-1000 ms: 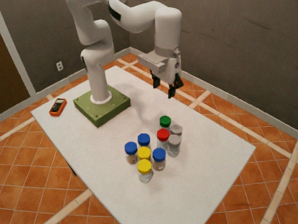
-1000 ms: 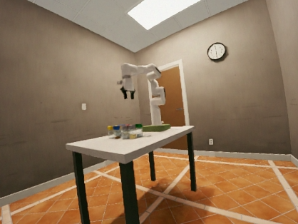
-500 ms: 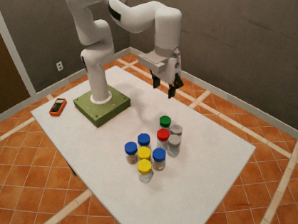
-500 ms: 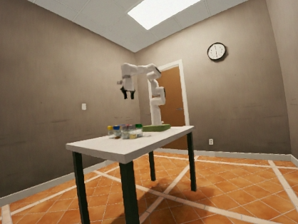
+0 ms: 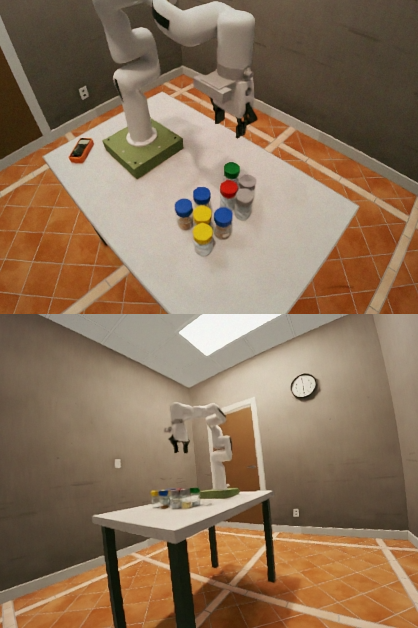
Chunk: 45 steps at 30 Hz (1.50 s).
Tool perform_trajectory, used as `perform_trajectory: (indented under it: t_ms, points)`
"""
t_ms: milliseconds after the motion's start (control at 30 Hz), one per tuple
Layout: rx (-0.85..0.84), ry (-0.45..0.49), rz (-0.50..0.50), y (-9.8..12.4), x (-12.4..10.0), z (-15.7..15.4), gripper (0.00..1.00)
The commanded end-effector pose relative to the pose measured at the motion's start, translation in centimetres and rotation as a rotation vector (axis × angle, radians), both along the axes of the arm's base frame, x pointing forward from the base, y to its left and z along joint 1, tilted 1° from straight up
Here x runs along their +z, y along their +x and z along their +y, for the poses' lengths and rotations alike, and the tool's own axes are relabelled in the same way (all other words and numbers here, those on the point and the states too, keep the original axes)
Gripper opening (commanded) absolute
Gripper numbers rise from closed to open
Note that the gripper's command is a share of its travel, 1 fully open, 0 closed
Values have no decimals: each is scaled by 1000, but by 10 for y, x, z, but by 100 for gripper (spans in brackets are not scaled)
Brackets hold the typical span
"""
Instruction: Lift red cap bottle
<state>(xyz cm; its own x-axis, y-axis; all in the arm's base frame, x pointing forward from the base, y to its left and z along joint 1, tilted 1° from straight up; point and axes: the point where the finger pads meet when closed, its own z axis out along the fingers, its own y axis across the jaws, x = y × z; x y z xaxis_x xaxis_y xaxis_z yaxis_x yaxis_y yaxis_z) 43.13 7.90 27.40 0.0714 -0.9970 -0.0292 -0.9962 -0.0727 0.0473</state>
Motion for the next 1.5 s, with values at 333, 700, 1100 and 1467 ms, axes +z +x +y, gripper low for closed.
perform_trajectory:
  t_ms: [333,700,1100,1467]
  points:
    - [81,5,-8,1,0,-1,79]
    - [269,14,-16,2,-5,-3,79]
    - [508,21,-24,3,-12,-5,79]
    - [606,22,-27,3,-15,-7,79]
